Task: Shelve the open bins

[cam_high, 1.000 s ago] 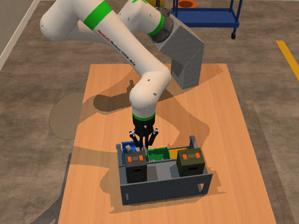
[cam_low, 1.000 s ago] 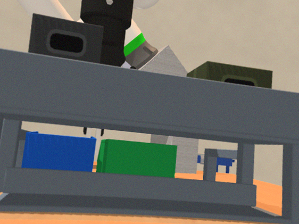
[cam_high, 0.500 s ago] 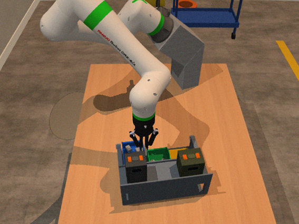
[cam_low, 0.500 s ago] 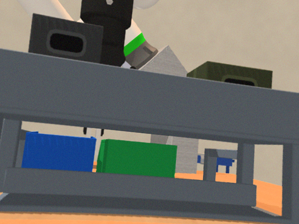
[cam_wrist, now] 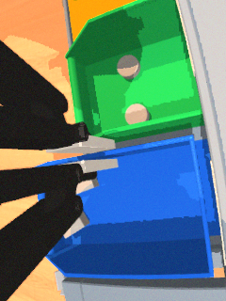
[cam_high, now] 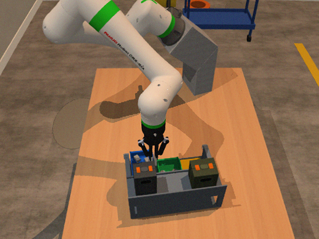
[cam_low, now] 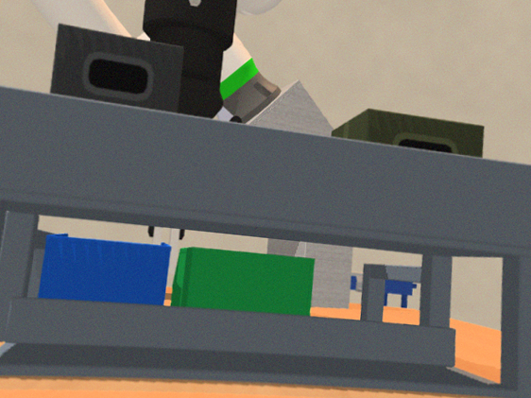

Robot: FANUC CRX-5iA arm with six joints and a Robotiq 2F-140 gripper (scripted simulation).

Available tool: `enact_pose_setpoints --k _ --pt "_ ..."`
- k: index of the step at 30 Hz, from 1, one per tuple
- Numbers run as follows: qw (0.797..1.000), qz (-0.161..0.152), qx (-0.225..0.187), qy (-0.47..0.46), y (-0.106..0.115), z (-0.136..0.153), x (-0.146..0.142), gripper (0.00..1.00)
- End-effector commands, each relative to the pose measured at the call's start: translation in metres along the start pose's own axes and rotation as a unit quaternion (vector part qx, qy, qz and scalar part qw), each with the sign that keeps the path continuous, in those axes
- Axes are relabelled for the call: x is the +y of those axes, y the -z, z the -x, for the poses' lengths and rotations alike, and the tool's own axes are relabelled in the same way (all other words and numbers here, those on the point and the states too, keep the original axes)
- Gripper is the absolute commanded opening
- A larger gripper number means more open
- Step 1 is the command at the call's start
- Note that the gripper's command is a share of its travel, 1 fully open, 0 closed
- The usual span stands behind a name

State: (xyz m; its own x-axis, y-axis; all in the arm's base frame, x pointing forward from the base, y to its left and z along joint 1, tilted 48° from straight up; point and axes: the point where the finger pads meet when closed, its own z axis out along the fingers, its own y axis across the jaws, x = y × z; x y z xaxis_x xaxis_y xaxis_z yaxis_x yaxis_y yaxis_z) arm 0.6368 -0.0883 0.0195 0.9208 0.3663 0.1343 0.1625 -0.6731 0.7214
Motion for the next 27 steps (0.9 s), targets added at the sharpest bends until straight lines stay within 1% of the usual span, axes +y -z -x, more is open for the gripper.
enact_pose_setpoints --k 1,10,27 --pt "1.0 0.0 0.0 0.0 0.001 0.0 0.0 0.06" --pt "1.0 0.0 0.0 0.0 0.006 0.0 0.0 0.06" --pt "1.0 0.0 0.0 0.0 0.026 0.001 0.0 0.06"
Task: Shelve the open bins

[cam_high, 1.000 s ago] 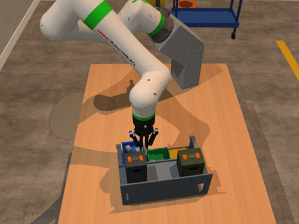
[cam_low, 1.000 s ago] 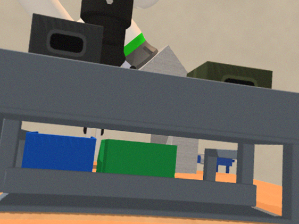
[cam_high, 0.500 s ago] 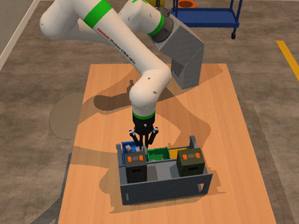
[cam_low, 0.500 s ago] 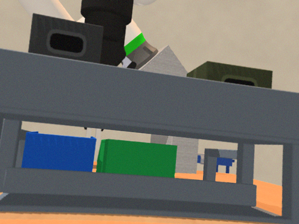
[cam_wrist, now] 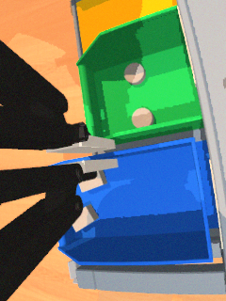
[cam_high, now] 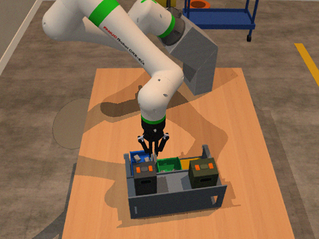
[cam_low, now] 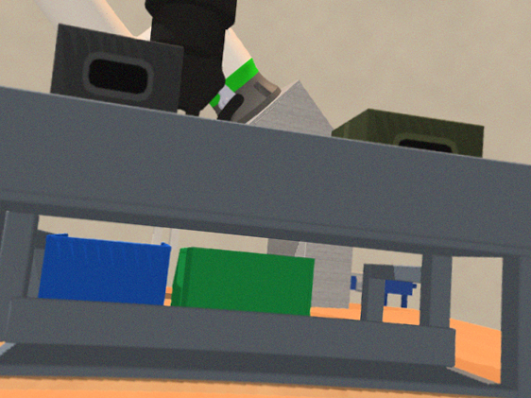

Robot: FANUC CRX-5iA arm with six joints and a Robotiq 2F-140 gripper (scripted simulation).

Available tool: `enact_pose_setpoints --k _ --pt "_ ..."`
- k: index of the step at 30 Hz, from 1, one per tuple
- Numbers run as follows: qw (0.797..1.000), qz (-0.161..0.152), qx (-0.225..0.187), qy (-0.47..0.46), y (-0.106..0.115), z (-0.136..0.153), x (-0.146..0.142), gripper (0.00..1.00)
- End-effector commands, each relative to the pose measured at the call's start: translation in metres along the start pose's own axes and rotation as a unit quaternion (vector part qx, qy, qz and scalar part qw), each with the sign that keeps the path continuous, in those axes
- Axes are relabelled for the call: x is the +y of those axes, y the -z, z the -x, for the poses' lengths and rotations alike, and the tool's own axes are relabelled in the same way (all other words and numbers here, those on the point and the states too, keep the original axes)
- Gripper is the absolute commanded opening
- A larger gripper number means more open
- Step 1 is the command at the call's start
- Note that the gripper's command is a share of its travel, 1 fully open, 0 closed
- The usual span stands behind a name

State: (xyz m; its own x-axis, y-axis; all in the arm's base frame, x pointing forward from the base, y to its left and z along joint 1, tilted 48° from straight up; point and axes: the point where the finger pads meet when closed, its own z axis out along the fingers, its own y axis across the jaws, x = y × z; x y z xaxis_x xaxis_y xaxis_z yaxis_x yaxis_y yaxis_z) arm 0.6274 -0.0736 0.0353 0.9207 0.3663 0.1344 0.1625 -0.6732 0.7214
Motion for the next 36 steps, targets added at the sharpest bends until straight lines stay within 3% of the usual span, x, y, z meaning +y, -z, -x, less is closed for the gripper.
enact_pose_setpoints --k 1,36 --pt "1.0 0.0 0.0 0.0 0.004 0.0 0.0 0.06" --pt "1.0 0.0 0.0 0.0 0.058 0.003 0.0 0.06"
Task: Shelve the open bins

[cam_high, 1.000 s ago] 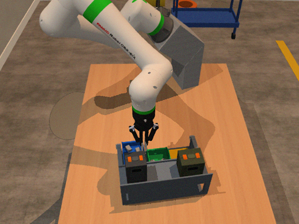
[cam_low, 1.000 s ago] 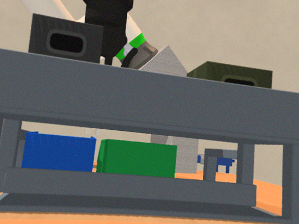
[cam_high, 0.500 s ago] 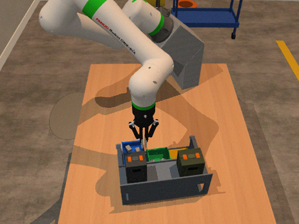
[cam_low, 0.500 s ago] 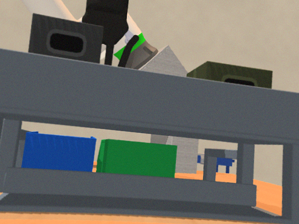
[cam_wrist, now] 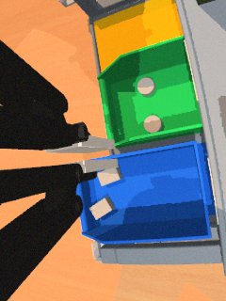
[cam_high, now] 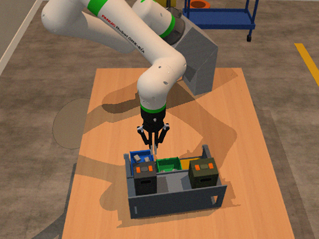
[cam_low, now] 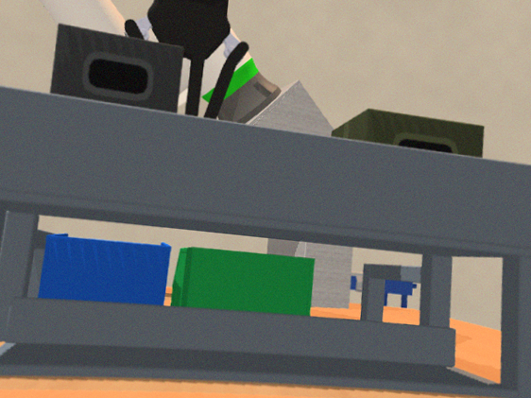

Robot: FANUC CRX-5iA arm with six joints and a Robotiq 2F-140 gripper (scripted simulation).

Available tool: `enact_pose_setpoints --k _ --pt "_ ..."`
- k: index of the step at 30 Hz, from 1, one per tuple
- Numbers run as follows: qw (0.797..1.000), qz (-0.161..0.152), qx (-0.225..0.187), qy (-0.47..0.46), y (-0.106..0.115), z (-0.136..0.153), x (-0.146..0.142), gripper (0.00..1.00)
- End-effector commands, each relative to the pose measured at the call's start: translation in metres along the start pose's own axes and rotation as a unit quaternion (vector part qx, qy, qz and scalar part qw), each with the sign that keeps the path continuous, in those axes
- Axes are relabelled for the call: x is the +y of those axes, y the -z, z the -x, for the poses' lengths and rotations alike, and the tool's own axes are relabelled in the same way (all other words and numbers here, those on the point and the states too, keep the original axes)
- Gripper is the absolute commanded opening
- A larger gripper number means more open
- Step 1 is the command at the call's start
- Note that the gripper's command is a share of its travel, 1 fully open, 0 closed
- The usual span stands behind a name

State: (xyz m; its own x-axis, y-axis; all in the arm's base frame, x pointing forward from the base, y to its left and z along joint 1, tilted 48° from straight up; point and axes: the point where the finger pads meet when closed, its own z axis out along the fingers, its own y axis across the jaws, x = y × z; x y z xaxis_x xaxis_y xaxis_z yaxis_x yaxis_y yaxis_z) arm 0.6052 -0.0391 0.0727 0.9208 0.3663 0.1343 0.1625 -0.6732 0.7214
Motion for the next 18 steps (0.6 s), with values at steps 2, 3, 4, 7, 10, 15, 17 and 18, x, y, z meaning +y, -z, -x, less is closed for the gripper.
enact_pose_setpoints --k 2,3,4,7,10,15,17,18 --pt "1.0 0.0 0.0 0.0 0.005 0.0 0.0 0.06" --pt "1.0 0.0 0.0 0.0 0.006 0.0 0.0 0.06" --pt "1.0 0.0 0.0 0.0 0.008 0.0 0.0 0.06" --pt "1.0 0.0 0.0 0.0 0.011 0.0 0.0 0.06" --pt "1.0 0.0 0.0 0.0 0.013 0.0 0.0 0.06" --pt "1.0 0.0 0.0 0.0 0.015 0.001 0.0 0.06" --pt "1.0 0.0 0.0 0.0 0.016 0.001 0.0 0.06" --pt "1.0 0.0 0.0 0.0 0.017 0.001 0.0 0.06"
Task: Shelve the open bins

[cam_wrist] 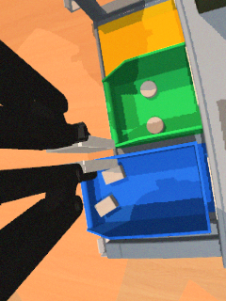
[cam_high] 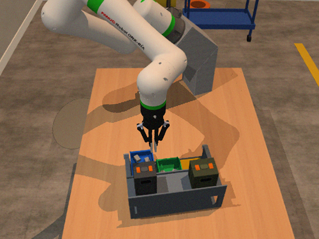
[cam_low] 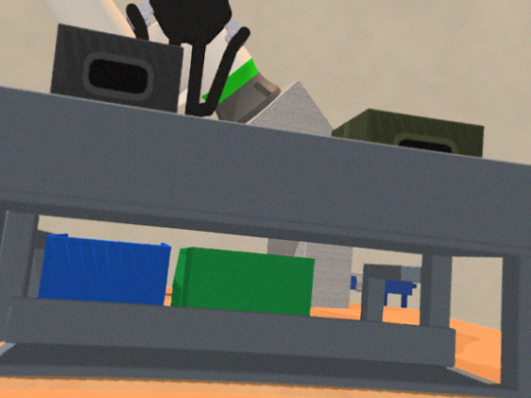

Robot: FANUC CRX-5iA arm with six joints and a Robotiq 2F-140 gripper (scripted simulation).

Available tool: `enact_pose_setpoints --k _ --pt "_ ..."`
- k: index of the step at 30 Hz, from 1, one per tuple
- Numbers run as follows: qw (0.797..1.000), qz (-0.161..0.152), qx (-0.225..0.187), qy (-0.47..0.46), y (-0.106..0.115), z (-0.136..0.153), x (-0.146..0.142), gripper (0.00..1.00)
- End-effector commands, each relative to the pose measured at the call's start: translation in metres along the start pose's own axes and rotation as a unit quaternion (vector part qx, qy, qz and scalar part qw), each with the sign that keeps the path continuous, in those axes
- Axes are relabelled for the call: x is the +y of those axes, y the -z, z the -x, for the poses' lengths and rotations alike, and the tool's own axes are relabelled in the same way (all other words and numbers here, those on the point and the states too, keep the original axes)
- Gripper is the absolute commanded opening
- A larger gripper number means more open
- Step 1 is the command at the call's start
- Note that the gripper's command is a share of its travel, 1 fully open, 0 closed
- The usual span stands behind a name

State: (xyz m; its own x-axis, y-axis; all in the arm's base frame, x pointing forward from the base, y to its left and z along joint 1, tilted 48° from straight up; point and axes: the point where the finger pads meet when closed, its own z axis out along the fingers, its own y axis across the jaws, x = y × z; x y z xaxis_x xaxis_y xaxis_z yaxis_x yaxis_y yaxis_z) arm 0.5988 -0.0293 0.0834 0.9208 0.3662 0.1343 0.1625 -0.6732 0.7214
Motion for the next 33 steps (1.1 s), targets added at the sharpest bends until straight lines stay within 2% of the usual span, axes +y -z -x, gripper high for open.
enact_pose_setpoints --k 1,17,18,33 --pt "1.0 0.0 0.0 0.0 0.0014 -0.0001 -0.0001 0.06" --pt "1.0 0.0 0.0 0.0 0.0032 0.0 -0.0001 0.06" --pt "1.0 0.0 0.0 0.0 0.0032 0.0 -0.0001 0.0" --pt "1.0 0.0 0.0 0.0 0.0032 0.0 -0.0001 0.0"
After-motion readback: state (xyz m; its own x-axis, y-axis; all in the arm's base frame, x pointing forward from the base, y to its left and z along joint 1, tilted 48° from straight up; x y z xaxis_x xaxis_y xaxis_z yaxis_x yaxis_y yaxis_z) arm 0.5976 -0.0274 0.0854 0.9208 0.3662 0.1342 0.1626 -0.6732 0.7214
